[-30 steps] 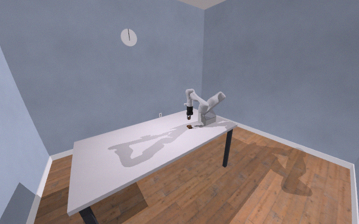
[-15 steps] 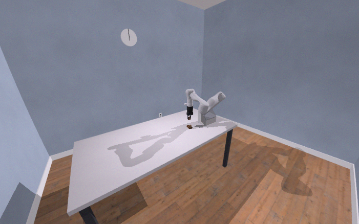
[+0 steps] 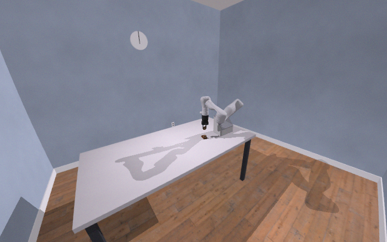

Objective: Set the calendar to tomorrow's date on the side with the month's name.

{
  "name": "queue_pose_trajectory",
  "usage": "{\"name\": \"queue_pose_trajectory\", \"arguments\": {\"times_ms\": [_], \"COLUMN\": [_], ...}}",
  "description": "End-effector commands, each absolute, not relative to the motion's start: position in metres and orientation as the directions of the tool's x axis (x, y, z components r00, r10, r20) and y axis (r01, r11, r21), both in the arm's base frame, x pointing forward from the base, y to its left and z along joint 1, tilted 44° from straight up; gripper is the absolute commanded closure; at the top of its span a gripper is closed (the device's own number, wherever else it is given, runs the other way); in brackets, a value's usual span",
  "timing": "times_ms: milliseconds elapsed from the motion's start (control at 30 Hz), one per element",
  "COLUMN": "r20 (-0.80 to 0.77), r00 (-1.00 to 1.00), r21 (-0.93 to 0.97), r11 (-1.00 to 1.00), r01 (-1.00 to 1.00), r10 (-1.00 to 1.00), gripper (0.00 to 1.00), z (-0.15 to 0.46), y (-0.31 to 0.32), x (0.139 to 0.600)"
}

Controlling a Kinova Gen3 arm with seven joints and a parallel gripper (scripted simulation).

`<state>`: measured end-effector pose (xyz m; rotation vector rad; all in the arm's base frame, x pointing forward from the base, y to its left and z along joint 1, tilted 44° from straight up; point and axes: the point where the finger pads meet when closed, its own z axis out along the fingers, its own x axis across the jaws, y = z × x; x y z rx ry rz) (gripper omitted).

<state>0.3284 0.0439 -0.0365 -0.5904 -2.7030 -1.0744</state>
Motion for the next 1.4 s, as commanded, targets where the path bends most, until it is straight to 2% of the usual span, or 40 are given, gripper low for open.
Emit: {"name": "queue_pose_trajectory", "arguments": {"times_ms": [0, 333, 700, 767, 1267, 1367], "r20": [0.32, 0.43, 0.575, 0.575, 0.68, 0.683], "r00": [-0.893, -0.789, -0.557, -0.557, -0.144, -0.118], "r21": [0.61, 0.535, 0.372, 0.372, 0.088, 0.07], "r11": [0.652, 0.581, 0.415, 0.415, 0.115, 0.096], "r01": [0.45, 0.614, 0.831, 0.831, 0.989, 0.993], "r10": [0.317, 0.438, 0.6, 0.6, 0.719, 0.721], "gripper": [0.43, 0.43, 0.43, 0.43, 0.43, 0.43], "z": [-0.033, -0.021, -0.002, -0.002, 0.028, 0.03], "y": [0.049, 0.061, 0.084, 0.084, 0.12, 0.122], "x": [0.33, 0.33, 0.331, 0.331, 0.333, 0.334]}}
